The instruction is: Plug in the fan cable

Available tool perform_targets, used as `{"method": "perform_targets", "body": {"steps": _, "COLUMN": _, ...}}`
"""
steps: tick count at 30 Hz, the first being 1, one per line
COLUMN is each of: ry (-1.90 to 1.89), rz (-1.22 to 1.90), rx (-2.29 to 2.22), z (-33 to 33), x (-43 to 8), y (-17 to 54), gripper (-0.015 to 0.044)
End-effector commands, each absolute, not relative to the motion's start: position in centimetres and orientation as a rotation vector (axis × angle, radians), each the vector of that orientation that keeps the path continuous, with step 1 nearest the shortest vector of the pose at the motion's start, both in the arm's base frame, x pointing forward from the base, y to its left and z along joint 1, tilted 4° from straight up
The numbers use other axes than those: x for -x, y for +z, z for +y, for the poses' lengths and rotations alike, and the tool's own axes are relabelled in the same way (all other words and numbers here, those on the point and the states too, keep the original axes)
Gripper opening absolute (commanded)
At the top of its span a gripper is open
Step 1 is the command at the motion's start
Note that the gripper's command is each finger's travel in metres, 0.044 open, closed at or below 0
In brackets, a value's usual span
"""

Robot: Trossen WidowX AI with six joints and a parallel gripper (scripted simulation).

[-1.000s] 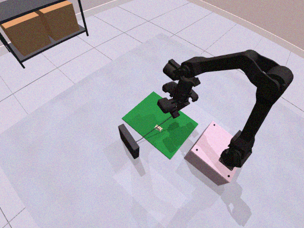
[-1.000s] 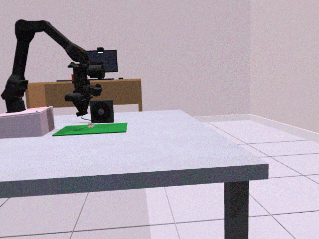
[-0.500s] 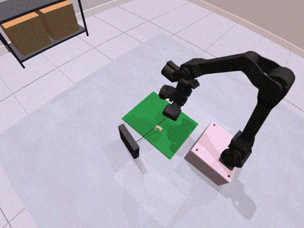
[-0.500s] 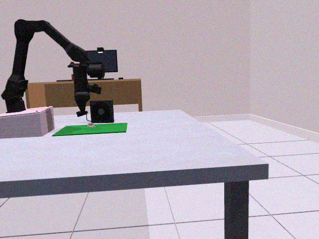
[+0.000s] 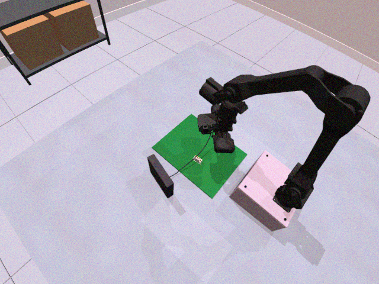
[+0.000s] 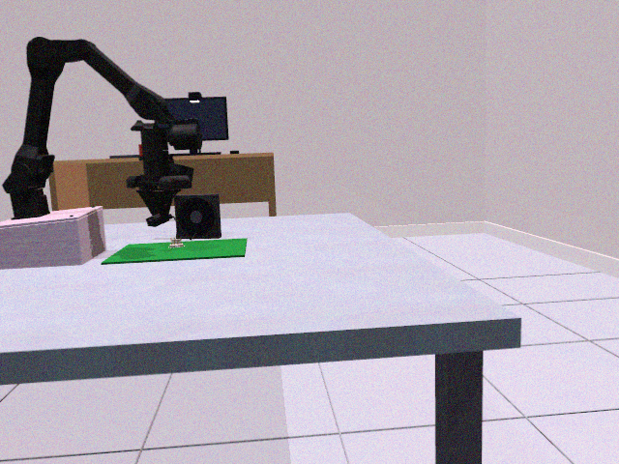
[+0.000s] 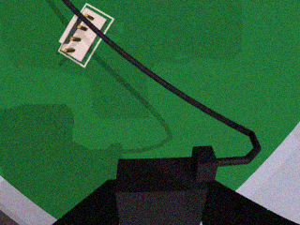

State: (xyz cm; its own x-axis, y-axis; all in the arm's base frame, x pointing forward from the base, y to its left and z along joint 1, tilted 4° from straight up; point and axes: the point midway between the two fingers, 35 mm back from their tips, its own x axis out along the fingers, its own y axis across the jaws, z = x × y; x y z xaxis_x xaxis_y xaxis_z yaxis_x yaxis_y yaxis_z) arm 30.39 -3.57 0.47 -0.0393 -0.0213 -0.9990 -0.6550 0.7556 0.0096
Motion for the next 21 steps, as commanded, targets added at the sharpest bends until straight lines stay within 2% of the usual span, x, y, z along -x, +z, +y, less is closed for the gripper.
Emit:
{"method": "perform_targets", "body": {"steps": 1, "ry": 0.646, "rz": 1.522, "rx": 0.678, "z": -3.5, "x": -30.2, "y": 0.4, "gripper": 0.0}}
{"method": "perform_targets", "body": {"steps": 21, "ry": 0.78, "rz": 1.43, "rx": 0.557, "z": -3.4, "x": -29.7, "y": -1.6, "gripper": 0.0}}
